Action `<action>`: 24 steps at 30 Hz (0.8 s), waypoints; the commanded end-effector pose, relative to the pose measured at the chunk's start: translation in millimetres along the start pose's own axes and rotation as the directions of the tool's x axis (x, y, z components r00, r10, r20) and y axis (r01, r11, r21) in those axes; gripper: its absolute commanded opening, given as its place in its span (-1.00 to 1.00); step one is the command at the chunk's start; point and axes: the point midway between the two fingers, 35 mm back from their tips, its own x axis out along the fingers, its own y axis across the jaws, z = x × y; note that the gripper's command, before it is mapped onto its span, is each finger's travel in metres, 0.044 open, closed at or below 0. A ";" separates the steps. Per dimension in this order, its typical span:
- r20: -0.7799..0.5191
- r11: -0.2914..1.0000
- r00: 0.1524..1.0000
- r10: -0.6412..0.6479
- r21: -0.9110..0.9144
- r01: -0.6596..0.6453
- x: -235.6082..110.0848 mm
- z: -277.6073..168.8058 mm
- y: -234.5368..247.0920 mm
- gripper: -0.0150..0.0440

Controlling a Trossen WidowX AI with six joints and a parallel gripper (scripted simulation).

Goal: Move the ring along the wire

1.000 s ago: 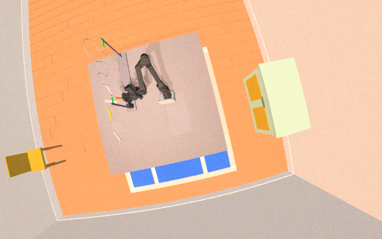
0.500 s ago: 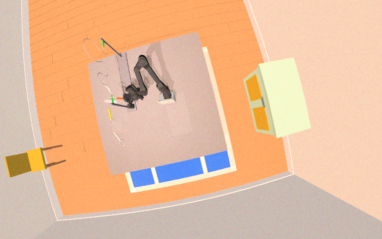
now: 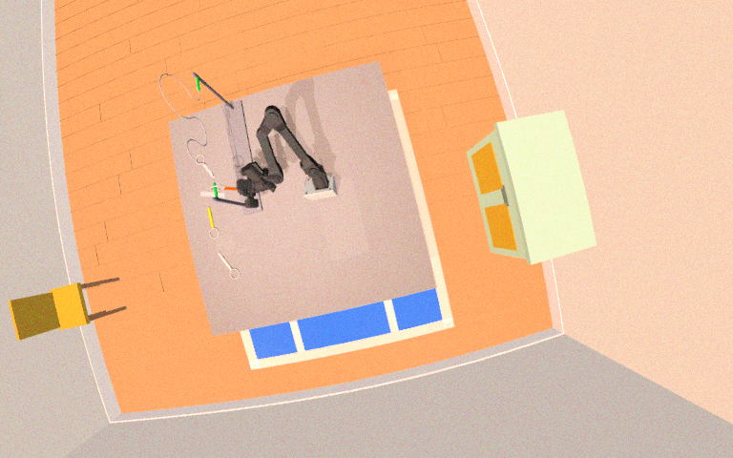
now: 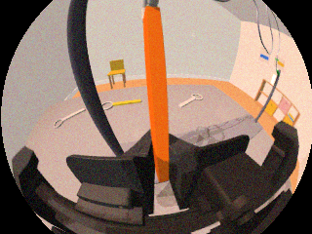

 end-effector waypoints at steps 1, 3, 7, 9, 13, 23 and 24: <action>0.001 1.000 1.000 0.003 -0.004 -0.003 -0.2 -0.4 0.5 -1.00; 0.001 1.000 1.000 0.003 -0.004 -0.003 -0.2 -0.4 0.5 -1.00; 0.000 1.000 1.000 0.000 0.000 0.000 0.0 -0.1 0.0 -0.82; 0.000 1.000 1.000 0.000 0.000 0.000 0.0 -0.1 0.0 -0.64; 0.000 1.000 1.000 0.000 0.000 0.000 0.0 -0.1 0.0 -0.29; -0.001 1.000 1.000 0.002 -0.001 -0.002 -19.0 1.3 0.6 0.05; -0.001 1.000 1.000 0.003 -0.001 -0.003 -22.7 1.4 0.7 0.05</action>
